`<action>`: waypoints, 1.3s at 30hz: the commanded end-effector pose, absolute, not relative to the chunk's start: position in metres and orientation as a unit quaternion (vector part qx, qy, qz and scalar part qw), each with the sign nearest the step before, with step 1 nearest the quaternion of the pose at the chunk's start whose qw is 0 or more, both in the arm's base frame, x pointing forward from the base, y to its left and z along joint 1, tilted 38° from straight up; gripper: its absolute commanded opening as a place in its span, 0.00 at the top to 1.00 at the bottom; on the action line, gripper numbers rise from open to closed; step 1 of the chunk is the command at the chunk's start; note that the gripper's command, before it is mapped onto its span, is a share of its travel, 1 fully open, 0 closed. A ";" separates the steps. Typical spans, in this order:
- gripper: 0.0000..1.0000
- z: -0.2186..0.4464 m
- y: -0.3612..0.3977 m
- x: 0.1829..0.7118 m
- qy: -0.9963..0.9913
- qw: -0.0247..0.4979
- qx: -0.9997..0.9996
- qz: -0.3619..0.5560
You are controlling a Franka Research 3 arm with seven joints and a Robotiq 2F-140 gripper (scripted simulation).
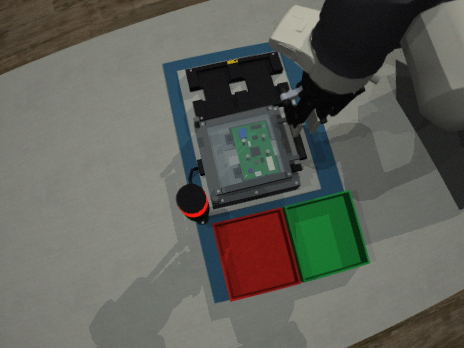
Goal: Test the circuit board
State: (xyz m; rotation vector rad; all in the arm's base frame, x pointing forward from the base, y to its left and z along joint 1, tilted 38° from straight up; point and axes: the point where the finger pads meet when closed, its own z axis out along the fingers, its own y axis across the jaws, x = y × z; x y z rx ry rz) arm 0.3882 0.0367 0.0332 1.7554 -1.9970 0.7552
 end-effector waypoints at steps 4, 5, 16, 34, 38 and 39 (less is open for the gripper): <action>0.84 0.028 0.032 0.389 -0.705 0.189 0.629 0.268; 0.84 0.026 0.031 0.389 -0.705 0.189 0.629 0.268; 0.84 0.018 0.024 0.389 -0.705 0.189 0.629 0.268; 0.84 0.017 0.023 0.390 -0.705 0.189 0.629 0.268; 0.84 0.017 0.023 0.390 -0.705 0.189 0.629 0.268; 0.84 0.017 0.023 0.390 -0.705 0.189 0.629 0.268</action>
